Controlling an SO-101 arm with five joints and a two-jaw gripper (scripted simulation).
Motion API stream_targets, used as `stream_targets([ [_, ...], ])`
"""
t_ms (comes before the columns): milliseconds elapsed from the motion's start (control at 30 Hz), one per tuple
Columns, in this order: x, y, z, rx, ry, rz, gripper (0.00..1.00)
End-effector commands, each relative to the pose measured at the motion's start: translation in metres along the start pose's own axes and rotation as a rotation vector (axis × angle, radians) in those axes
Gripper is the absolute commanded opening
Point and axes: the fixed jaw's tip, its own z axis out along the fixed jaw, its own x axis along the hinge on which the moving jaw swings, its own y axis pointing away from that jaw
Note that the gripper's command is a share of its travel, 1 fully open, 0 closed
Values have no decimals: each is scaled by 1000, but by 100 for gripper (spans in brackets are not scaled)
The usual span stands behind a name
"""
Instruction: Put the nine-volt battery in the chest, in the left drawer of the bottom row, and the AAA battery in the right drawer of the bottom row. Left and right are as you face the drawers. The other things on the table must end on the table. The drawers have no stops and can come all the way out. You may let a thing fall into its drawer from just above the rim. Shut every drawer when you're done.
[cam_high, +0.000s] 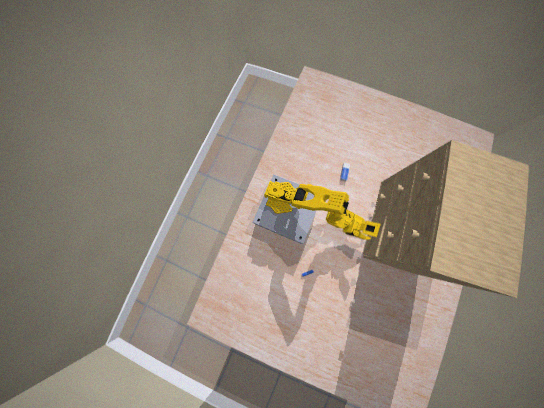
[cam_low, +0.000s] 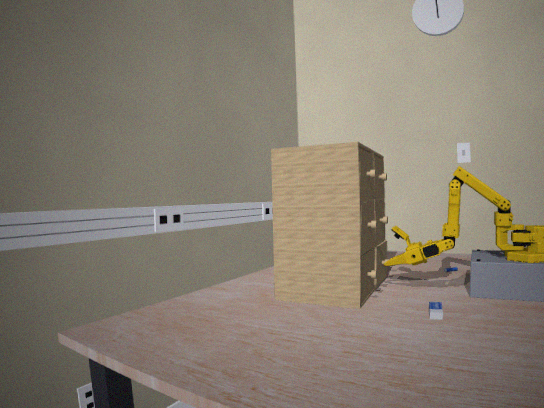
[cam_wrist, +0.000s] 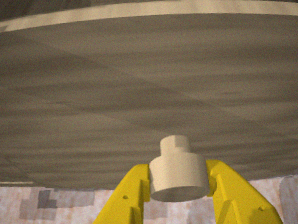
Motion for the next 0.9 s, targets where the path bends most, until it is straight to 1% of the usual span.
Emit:
stream_targets([
  [0,0,2,-5,-7,-1,3,0],
  [667,1,0,-6,-3,-1,4,0],
  [867,2,0,-10,-2,-1,4,0],
])
